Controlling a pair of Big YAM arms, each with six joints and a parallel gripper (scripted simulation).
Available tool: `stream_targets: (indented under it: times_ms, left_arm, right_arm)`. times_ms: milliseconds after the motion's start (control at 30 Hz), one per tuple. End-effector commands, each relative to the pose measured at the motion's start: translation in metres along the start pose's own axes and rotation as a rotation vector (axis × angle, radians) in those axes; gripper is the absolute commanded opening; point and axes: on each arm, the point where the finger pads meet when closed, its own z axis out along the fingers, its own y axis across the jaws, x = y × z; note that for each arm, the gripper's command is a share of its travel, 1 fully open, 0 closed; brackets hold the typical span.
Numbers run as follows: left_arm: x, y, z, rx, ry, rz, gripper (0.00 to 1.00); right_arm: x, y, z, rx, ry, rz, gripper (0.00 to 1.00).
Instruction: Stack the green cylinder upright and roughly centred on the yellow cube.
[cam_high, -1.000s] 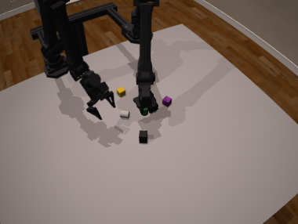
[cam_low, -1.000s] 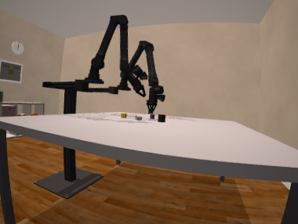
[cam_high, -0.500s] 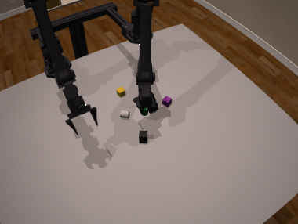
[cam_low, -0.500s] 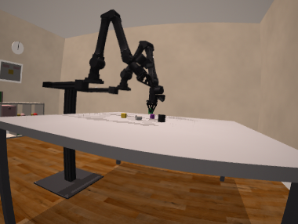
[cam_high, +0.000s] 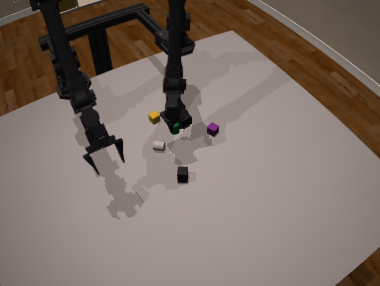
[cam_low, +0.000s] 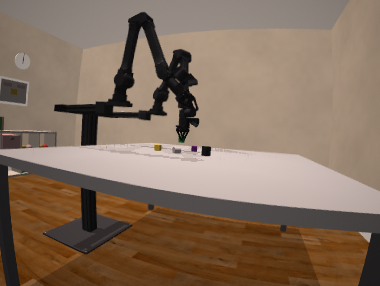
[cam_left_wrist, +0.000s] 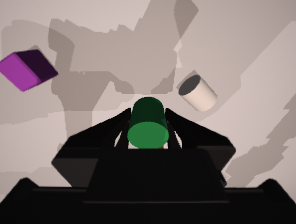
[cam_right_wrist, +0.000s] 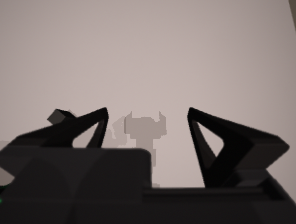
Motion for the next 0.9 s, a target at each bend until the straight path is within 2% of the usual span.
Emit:
stream_targets:
  times_ms: [0, 100, 167, 433, 767, 867]
  left_arm:
    - [0.081, -0.02, -0.05, 0.008, 0.007, -0.011, 0.35]
    - [0.116, -0.018, -0.062, -0.007, 0.023, 0.0, 0.35]
    - [0.116, -0.018, -0.062, -0.007, 0.023, 0.0, 0.35]
    - [0.164, -0.021, -0.079, -0.005, 0.028, 0.042, 0.35]
    - [0.166, -0.023, -0.079, -0.009, 0.033, 0.068, 0.35]
    - [0.159, -0.025, -0.079, -0.004, 0.03, 0.056, 0.35]
  right_arm:
    - [-0.012, 0.001, 0.002, -0.001, -0.01, -0.008, 1.0]
    - [-0.012, 0.001, 0.002, -0.001, -0.01, -0.008, 1.0]
    - [-0.012, 0.001, 0.002, -0.001, -0.01, -0.008, 1.0]
    - [-0.012, 0.001, 0.002, -0.001, -0.01, -0.008, 1.0]
    - [-0.012, 0.001, 0.002, -0.001, -0.01, -0.008, 1.0]
    - [-0.012, 0.001, 0.002, -0.001, -0.01, -0.008, 1.0]
